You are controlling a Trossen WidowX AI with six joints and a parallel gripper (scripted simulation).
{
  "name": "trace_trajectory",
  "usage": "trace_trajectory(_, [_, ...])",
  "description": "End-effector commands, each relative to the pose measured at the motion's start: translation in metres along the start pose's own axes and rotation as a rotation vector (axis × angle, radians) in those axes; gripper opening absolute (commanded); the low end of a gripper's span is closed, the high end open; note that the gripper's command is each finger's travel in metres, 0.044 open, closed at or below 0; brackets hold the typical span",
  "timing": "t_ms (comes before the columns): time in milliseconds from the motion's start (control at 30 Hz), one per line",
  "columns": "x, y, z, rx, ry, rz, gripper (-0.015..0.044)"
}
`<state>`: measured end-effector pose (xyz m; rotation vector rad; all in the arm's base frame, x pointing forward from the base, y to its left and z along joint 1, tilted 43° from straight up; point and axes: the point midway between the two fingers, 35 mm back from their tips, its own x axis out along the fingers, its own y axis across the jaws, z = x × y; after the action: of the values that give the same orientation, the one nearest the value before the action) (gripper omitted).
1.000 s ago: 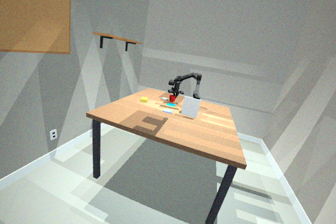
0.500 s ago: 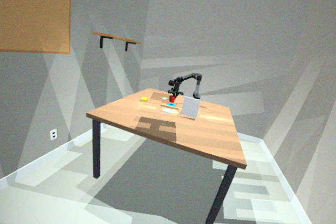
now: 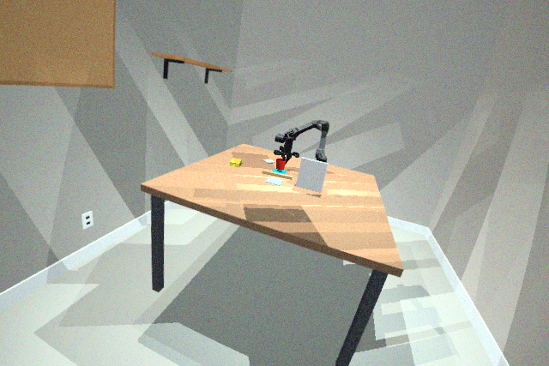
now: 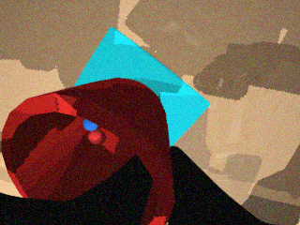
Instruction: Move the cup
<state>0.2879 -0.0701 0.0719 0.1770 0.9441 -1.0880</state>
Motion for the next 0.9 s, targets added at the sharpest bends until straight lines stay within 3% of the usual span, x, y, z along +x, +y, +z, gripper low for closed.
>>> trace_trajectory(0, [0.0093, -0.0018, -0.0026, -0.012, 0.003, -0.010, 0.0000])
trace_trajectory(733, [0.0112, -0.0014, -0.0004, -0.001, 0.000, -0.004, 0.0000])
trace_trajectory(867, [0.0112, -0.0014, -0.0004, -0.001, 0.000, -0.004, 0.0105])
